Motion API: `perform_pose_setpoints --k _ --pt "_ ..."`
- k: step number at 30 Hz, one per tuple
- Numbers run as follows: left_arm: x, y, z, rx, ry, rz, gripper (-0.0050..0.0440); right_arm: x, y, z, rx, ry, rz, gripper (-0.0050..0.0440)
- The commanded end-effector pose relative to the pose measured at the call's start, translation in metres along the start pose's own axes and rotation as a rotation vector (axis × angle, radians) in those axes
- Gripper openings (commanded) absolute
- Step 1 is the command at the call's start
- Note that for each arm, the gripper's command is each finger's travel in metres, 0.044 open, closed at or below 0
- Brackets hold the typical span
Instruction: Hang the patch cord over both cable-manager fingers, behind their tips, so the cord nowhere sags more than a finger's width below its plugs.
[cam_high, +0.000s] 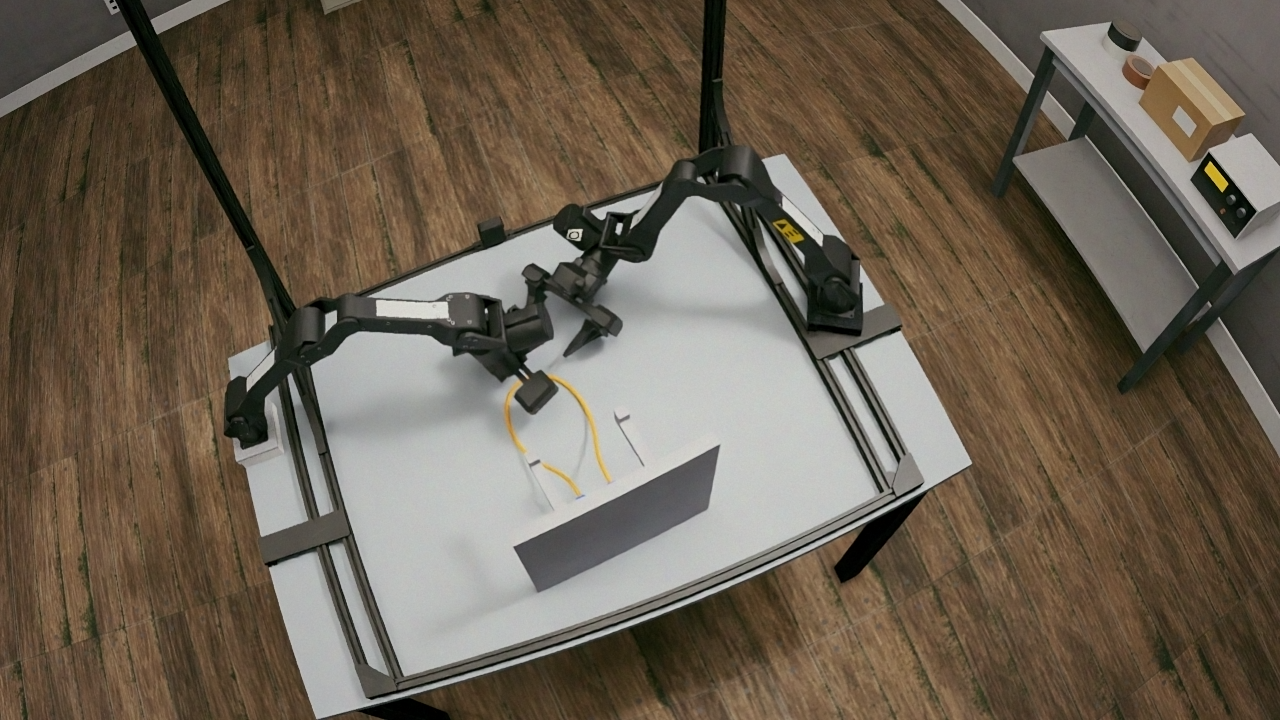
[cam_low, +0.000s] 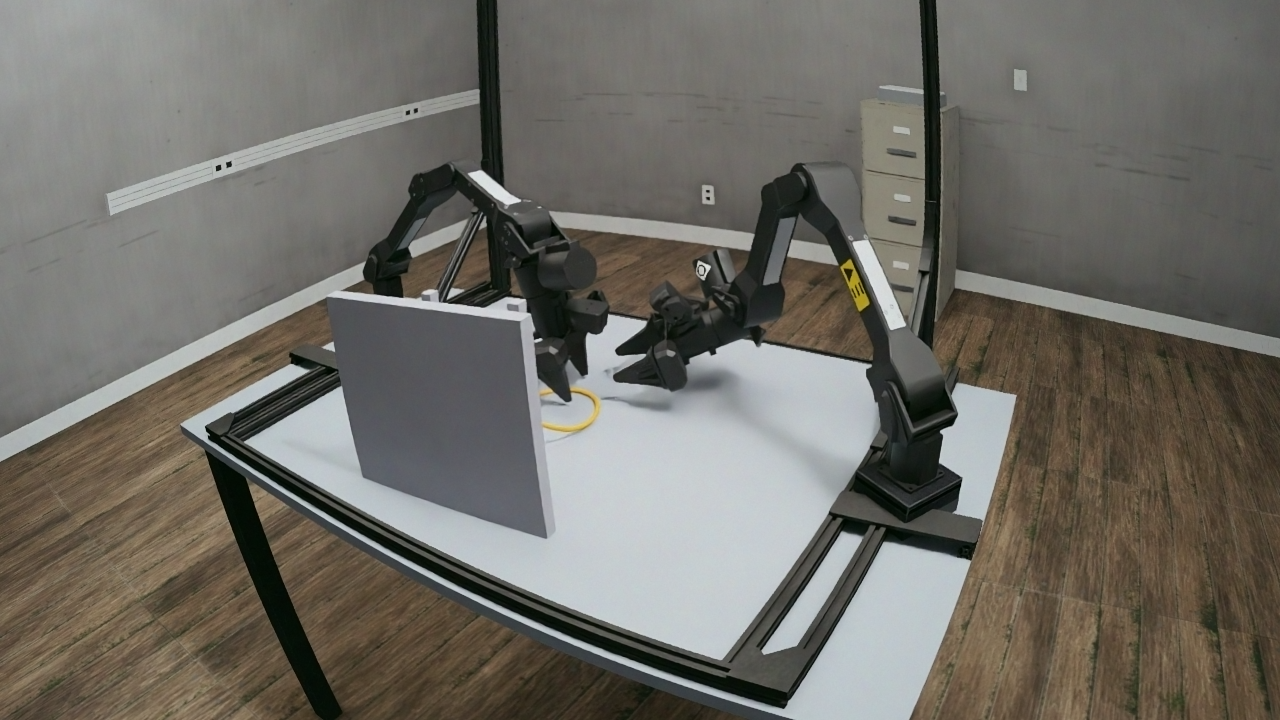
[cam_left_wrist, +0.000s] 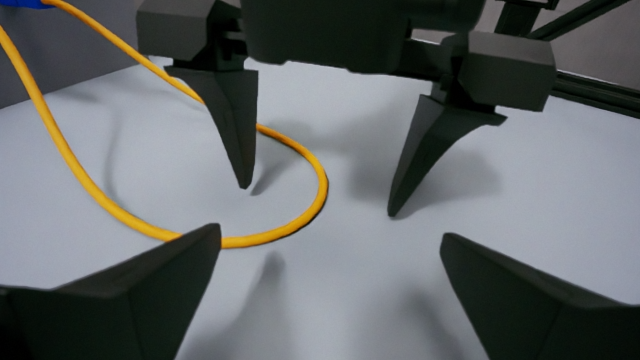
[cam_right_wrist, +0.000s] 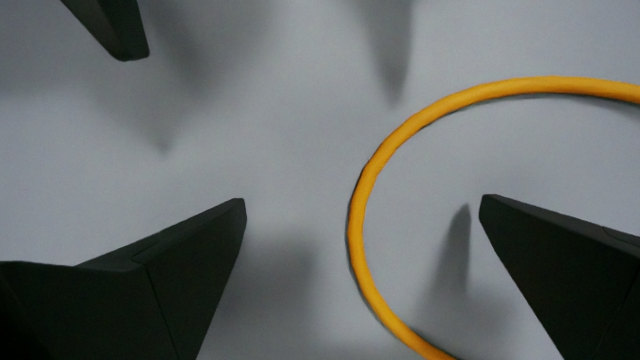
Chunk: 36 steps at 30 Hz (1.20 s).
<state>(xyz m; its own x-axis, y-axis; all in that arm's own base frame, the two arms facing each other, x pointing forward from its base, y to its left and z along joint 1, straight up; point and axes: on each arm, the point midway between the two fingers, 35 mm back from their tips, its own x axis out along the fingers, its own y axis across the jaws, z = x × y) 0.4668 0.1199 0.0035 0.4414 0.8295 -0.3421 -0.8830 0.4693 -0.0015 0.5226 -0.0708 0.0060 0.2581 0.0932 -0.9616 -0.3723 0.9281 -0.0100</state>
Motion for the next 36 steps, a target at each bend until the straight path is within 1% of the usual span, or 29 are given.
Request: perform_pose_setpoints --k 1,2,36 --pt "-0.0024 -0.0037 0.0115 -0.024 -0.014 -0.007 0.0440 -0.0043 -0.0003 0.0029 0.001 -0.009 -0.006 0.0440" --pt "-0.0024 -0.0037 0.0115 -0.024 -0.014 -0.007 0.0440 -0.0071 -0.0010 0.0046 -0.001 -0.016 -0.010 0.0440" --pt "-0.0024 -0.0037 0.0115 -0.024 -0.014 -0.007 0.0440 -0.0071 -0.0010 0.0046 -0.001 -0.016 -0.010 0.0440"
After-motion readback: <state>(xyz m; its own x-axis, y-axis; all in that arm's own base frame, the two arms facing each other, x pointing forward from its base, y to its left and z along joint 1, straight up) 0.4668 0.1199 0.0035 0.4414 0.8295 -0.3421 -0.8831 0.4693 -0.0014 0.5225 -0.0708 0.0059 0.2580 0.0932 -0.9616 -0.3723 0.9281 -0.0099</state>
